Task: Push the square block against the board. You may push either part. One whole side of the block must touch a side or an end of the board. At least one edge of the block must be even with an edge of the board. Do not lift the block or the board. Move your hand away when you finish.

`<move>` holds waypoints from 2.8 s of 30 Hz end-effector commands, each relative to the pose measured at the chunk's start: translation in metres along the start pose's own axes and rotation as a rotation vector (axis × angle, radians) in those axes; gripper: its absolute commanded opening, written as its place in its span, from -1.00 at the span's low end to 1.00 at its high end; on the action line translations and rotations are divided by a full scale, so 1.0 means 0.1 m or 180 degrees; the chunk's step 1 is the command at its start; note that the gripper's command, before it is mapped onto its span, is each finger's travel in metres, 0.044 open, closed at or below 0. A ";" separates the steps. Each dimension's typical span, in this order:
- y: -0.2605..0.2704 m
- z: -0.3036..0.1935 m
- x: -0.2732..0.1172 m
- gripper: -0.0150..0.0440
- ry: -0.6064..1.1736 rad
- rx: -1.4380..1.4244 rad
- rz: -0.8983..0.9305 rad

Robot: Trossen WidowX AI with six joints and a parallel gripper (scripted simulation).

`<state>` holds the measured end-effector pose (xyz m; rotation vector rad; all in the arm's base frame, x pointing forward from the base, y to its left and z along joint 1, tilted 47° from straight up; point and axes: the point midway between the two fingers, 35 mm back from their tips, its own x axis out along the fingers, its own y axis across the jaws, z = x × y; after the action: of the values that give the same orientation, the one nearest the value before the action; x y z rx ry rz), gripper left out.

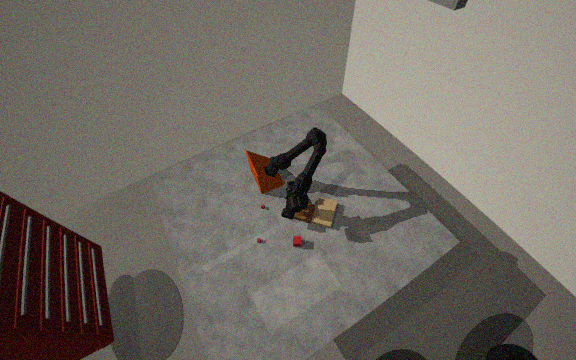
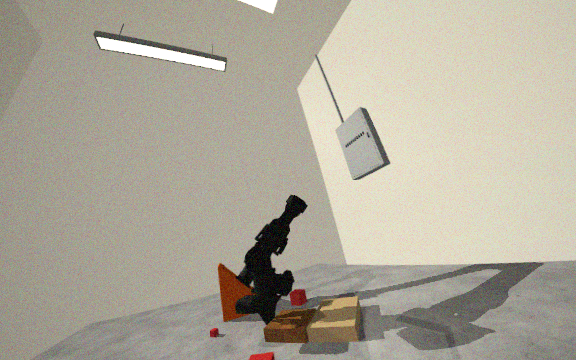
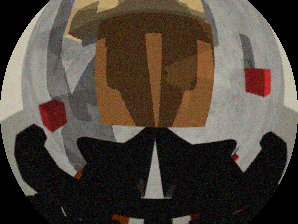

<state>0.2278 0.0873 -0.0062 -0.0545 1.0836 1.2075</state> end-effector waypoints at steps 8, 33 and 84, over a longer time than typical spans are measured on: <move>-0.01 0.11 0.00 -0.49 -0.0019 -0.0019 0.0004; -0.02 -0.30 0.01 -0.49 -0.0016 -0.0016 0.0006; -0.53 0.32 -0.57 -0.49 -0.0029 0.3365 -0.0006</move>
<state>0.2838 0.0396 0.0223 0.6807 1.5543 0.5791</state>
